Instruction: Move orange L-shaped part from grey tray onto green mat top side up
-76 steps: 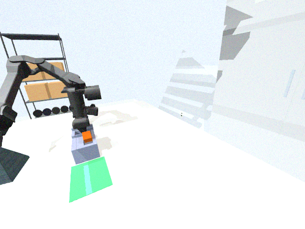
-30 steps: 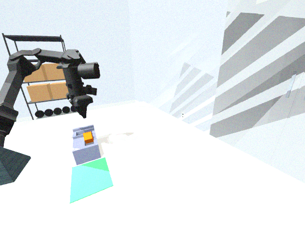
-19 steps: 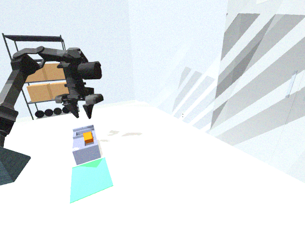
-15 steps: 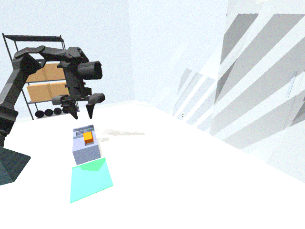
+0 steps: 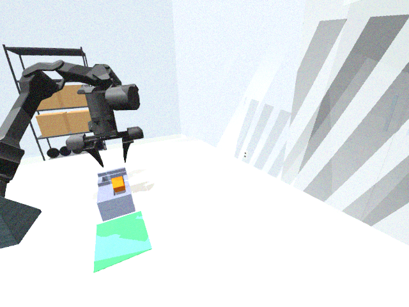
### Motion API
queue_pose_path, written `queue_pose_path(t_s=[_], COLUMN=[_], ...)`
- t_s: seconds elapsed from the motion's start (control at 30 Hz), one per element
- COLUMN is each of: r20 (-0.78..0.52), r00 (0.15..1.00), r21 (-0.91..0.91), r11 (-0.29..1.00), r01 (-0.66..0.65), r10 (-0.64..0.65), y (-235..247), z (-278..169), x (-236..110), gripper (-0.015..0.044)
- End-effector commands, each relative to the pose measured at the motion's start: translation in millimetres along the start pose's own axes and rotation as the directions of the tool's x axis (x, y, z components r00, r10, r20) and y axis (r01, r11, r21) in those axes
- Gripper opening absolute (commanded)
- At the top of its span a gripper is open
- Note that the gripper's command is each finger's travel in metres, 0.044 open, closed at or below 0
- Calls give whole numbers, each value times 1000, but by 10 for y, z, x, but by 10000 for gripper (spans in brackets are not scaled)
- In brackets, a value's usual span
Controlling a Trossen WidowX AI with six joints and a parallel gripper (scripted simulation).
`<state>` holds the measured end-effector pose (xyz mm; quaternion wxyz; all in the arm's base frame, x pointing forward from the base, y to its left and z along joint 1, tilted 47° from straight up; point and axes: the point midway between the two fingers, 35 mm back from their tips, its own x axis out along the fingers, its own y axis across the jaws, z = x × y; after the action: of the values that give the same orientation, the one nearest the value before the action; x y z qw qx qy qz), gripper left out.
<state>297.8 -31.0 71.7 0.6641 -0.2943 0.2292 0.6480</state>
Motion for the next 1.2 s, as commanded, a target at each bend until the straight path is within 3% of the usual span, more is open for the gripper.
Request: queue_pose_path(t_s=[0.0, 1.17], r20=[4, 7], r00=[1000, 1000], r21=[-2, -2], r11=[1000, 1000], r01=[-4, -3], r10=[4, 3], y=[10, 15], z=[9, 18], x=[170, 699], gripper=[280, 280])
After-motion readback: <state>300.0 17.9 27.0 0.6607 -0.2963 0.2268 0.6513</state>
